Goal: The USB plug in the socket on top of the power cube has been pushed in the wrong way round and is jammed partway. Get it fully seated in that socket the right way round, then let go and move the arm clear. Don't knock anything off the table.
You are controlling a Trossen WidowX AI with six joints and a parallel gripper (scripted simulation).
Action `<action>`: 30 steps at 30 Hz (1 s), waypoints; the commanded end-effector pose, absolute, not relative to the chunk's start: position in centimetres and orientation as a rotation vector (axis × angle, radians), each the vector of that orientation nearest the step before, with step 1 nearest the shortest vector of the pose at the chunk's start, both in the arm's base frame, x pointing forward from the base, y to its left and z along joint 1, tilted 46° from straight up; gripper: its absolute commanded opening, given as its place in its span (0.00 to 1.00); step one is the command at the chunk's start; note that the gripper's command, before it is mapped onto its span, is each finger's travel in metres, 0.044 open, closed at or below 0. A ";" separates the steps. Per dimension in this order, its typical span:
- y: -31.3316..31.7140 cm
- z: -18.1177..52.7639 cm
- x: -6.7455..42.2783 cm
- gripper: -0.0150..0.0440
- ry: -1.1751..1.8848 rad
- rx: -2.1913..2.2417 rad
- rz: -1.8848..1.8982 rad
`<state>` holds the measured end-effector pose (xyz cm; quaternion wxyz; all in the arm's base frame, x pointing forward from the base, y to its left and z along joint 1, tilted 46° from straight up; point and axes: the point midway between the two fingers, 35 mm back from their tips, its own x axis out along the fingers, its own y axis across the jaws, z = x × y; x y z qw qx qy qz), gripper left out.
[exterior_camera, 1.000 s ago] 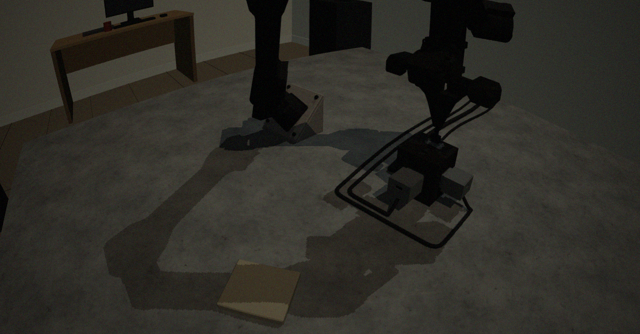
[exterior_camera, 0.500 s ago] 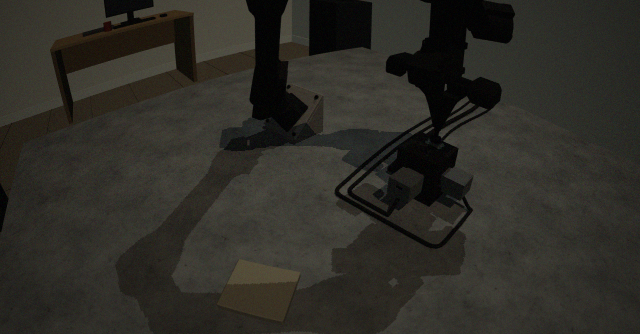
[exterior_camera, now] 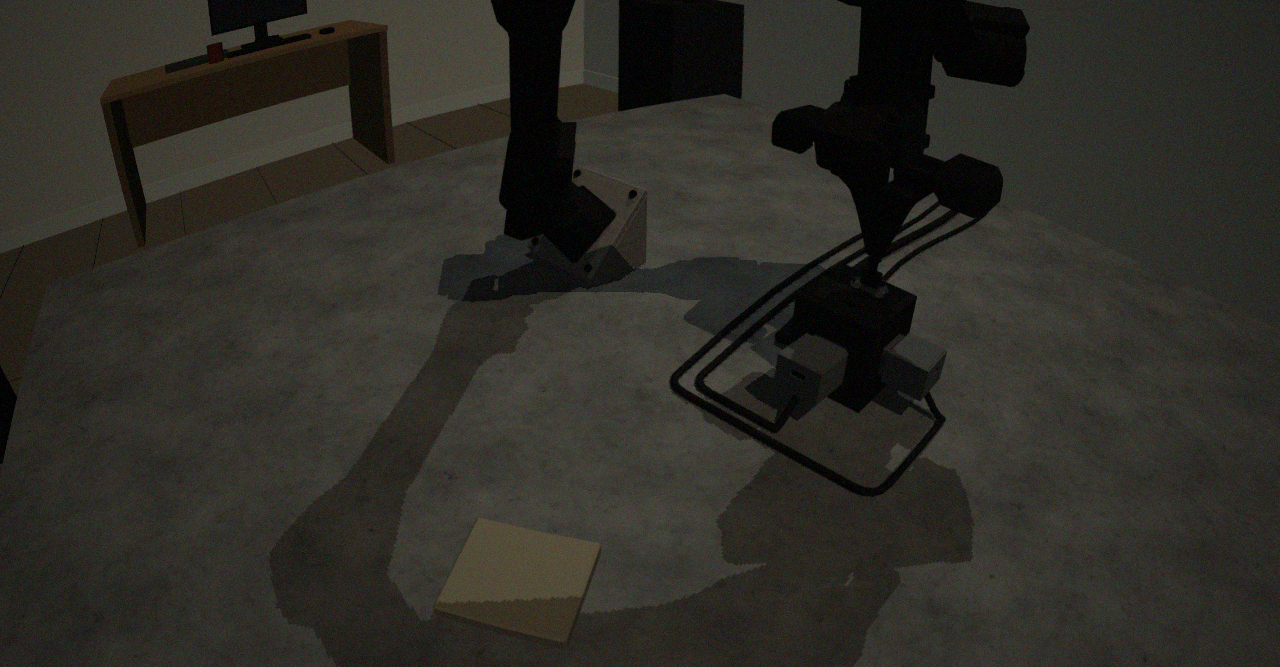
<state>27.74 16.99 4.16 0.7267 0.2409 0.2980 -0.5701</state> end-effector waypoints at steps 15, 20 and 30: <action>16.7 4.1 27.9 0.25 0.655 0.528 -1.261; 16.7 4.1 27.9 0.25 0.655 0.528 -1.261; 17.0 4.1 27.8 0.39 0.657 0.532 -1.255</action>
